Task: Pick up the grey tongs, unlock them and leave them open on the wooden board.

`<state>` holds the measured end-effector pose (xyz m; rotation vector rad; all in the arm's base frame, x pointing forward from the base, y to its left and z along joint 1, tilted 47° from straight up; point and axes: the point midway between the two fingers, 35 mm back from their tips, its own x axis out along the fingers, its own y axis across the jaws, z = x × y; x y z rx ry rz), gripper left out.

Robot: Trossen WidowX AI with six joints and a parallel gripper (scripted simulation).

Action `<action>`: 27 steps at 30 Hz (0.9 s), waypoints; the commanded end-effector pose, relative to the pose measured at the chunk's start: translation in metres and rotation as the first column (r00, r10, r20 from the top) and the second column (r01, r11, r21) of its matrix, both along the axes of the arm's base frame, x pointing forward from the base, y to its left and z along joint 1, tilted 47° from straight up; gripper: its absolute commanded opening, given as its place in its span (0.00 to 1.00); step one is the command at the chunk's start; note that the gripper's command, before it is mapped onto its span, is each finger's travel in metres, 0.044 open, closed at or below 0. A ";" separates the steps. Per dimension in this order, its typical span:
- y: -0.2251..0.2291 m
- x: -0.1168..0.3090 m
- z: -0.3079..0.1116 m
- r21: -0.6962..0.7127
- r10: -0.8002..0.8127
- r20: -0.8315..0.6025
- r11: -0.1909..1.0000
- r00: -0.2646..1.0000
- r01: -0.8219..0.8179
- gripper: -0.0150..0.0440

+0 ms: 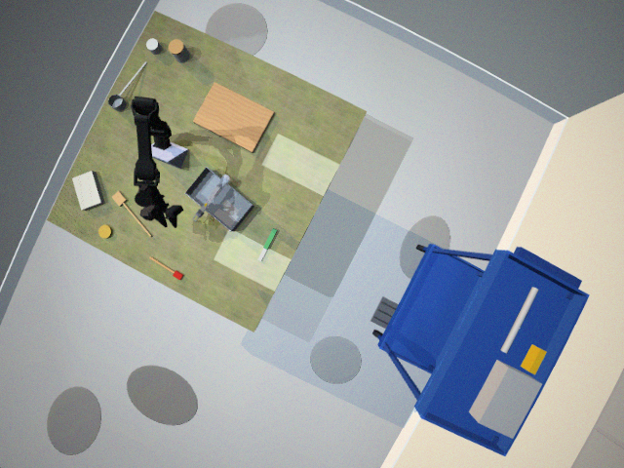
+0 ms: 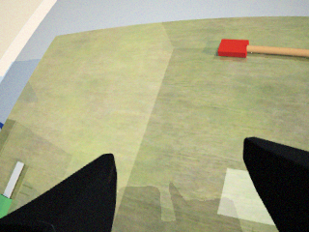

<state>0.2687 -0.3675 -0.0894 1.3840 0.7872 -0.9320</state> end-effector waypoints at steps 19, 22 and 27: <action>0.180 0.036 0.035 0.737 -0.230 -0.087 0.640 0.969 0.218 0.69; 0.180 0.036 0.035 0.737 -0.230 -0.087 0.640 0.969 0.218 0.69; 0.182 0.038 0.032 0.737 -0.230 -0.087 0.640 0.969 0.218 0.69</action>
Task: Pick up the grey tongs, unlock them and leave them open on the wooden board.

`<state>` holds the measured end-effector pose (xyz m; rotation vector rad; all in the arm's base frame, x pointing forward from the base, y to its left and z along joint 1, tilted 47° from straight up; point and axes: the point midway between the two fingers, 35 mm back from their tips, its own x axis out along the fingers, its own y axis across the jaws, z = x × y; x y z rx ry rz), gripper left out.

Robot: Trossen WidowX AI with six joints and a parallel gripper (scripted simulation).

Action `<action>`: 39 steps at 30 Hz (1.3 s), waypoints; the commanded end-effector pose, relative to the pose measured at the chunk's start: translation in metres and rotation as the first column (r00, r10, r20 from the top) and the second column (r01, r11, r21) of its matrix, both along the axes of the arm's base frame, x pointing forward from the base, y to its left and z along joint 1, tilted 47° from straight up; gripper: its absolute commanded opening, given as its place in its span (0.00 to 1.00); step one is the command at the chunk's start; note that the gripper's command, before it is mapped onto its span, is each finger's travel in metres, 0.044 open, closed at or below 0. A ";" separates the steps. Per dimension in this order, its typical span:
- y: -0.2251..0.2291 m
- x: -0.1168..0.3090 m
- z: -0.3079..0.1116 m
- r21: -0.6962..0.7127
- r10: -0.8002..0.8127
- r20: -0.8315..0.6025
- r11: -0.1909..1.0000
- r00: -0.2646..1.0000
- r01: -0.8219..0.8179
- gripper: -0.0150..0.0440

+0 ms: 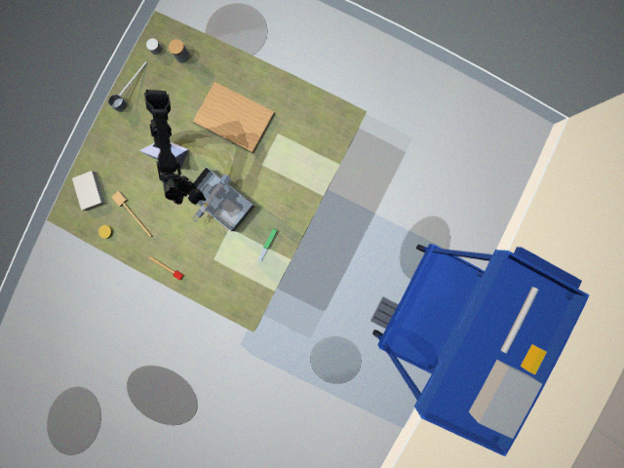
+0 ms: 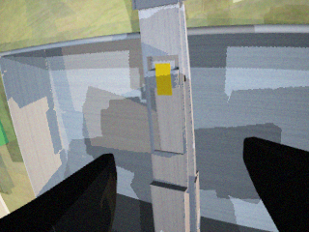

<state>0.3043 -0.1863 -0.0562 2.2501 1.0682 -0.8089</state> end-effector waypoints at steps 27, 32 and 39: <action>0.022 0.027 -0.033 0.003 -0.003 0.003 1.000 1.000 0.003 0.69; 0.026 0.031 -0.038 0.004 -0.003 0.004 1.000 1.000 0.003 0.69; 0.032 0.037 -0.046 0.005 -0.003 0.005 1.000 1.000 0.003 0.69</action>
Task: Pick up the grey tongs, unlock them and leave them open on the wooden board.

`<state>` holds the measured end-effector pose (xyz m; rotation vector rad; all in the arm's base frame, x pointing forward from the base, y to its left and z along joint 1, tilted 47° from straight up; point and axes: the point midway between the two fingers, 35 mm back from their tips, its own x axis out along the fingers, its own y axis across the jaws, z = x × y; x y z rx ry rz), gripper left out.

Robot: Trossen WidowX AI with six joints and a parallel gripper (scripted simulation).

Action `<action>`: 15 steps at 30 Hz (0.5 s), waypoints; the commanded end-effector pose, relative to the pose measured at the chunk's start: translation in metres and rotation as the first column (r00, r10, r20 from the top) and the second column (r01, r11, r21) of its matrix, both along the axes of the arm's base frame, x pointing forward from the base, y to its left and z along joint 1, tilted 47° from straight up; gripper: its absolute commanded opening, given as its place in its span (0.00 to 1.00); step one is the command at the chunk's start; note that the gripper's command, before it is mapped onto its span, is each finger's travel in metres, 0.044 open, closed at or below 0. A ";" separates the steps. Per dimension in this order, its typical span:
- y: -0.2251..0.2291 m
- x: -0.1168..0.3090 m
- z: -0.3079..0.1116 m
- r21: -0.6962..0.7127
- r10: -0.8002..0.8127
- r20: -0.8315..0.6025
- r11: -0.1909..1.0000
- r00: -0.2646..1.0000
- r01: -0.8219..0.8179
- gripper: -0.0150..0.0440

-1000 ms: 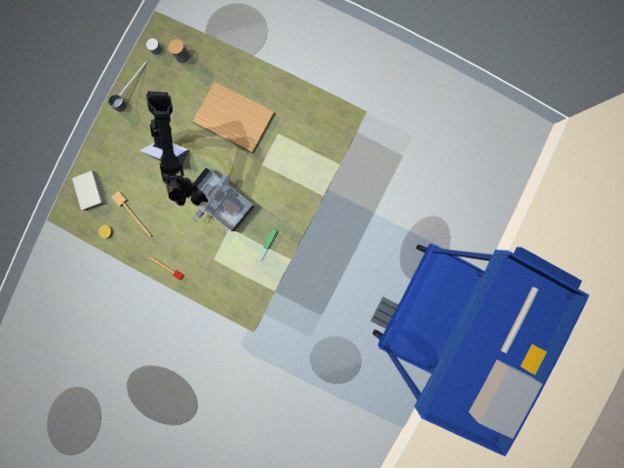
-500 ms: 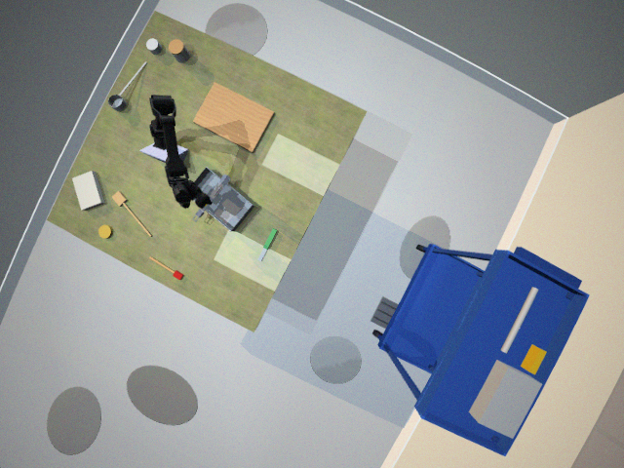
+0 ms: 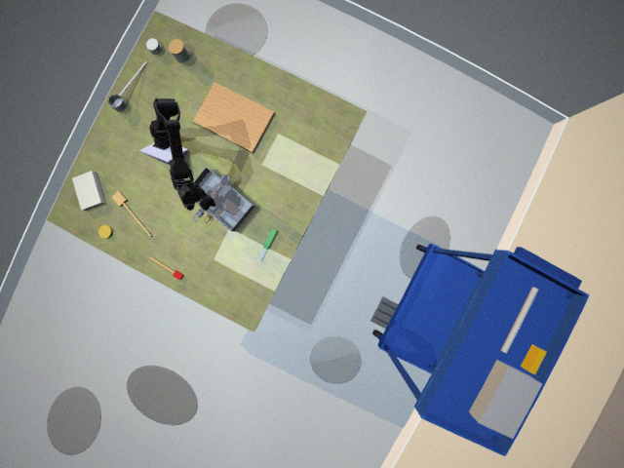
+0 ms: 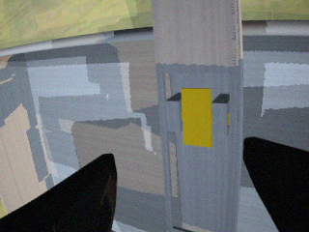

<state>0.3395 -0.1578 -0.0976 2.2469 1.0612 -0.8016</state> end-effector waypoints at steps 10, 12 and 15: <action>0.011 0.007 -0.012 0.012 -0.003 -0.001 1.000 1.000 0.003 0.69; 0.009 0.007 -0.010 0.003 0.001 0.001 1.000 1.000 -0.001 0.61; 0.009 0.007 -0.010 0.003 0.001 0.001 1.000 1.000 -0.001 0.47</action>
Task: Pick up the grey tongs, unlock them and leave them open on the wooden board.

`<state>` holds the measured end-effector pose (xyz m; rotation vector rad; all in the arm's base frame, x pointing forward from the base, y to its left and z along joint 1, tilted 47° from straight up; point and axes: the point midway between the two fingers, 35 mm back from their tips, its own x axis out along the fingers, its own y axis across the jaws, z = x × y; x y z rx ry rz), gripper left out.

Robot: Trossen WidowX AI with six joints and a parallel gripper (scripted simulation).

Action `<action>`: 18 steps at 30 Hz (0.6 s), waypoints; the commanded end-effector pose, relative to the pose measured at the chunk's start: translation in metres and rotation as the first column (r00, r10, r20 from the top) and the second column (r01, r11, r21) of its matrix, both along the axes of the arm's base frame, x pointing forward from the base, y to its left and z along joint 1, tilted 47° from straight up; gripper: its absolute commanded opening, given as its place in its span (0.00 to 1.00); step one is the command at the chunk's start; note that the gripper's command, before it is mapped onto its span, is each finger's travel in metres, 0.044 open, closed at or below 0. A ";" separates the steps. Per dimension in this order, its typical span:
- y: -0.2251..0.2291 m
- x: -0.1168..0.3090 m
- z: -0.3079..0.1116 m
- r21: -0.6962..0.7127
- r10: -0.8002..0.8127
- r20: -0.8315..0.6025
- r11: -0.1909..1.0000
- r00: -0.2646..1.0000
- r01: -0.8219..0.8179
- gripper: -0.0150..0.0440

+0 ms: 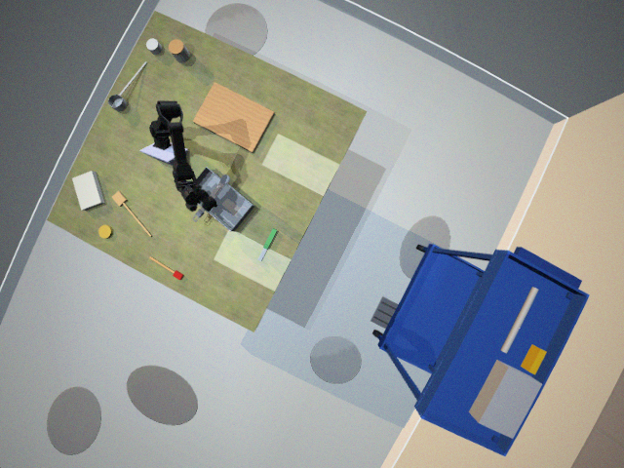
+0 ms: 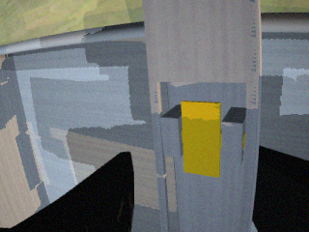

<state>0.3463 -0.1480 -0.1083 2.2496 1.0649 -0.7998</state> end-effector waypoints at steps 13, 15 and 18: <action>0.000 0.000 0.001 -0.001 0.000 0.001 1.000 1.000 0.000 0.23; 0.000 0.000 0.001 -0.001 0.000 0.001 1.000 1.000 0.000 0.14; -0.006 0.000 0.005 -0.001 0.000 0.000 1.000 1.000 0.000 0.00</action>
